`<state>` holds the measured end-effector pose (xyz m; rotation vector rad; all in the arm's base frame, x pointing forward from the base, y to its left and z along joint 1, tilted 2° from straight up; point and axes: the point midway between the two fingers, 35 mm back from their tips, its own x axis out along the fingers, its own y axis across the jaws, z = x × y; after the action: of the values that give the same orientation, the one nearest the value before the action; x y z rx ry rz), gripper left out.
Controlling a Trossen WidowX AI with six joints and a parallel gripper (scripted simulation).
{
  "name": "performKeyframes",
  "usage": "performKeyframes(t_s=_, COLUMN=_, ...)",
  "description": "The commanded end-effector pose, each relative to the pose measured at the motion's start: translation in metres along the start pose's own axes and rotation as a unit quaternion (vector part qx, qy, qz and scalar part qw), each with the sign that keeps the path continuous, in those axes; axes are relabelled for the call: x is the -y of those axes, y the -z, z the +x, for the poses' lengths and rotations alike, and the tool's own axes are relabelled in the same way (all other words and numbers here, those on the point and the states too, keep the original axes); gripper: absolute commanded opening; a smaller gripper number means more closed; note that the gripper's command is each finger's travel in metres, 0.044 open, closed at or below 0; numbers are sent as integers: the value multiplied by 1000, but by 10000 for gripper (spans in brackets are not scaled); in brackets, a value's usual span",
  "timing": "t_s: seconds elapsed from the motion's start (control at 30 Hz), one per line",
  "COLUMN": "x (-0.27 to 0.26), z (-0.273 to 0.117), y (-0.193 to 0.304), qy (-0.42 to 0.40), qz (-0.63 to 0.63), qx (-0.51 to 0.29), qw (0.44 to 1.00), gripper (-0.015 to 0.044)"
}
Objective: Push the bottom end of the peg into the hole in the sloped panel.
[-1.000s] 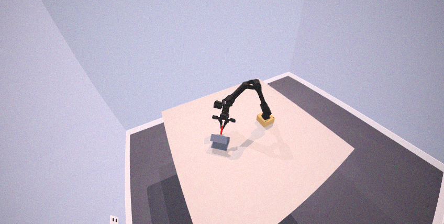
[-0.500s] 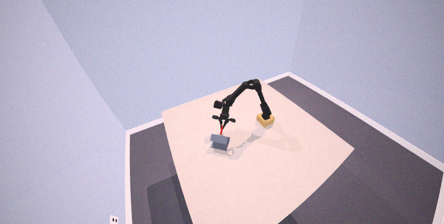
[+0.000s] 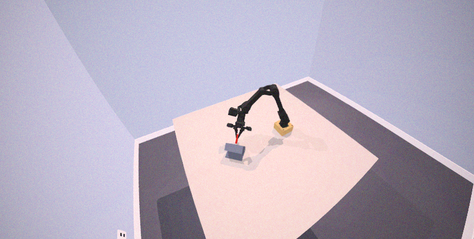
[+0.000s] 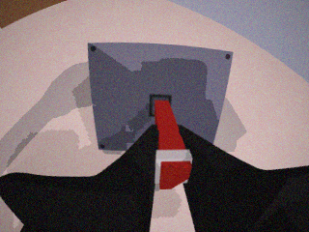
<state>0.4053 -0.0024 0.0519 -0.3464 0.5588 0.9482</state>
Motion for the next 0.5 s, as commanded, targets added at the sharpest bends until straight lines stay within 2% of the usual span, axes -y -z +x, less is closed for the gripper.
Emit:
performKeyframes(t_s=0.0, x=-2, z=3, y=2, qy=-2, qz=3, qx=-1, qw=1000, gripper=0)
performKeyframes(t_s=0.47, x=-2, z=6, y=2, qy=-2, qz=3, qx=0, qw=1000, gripper=0)
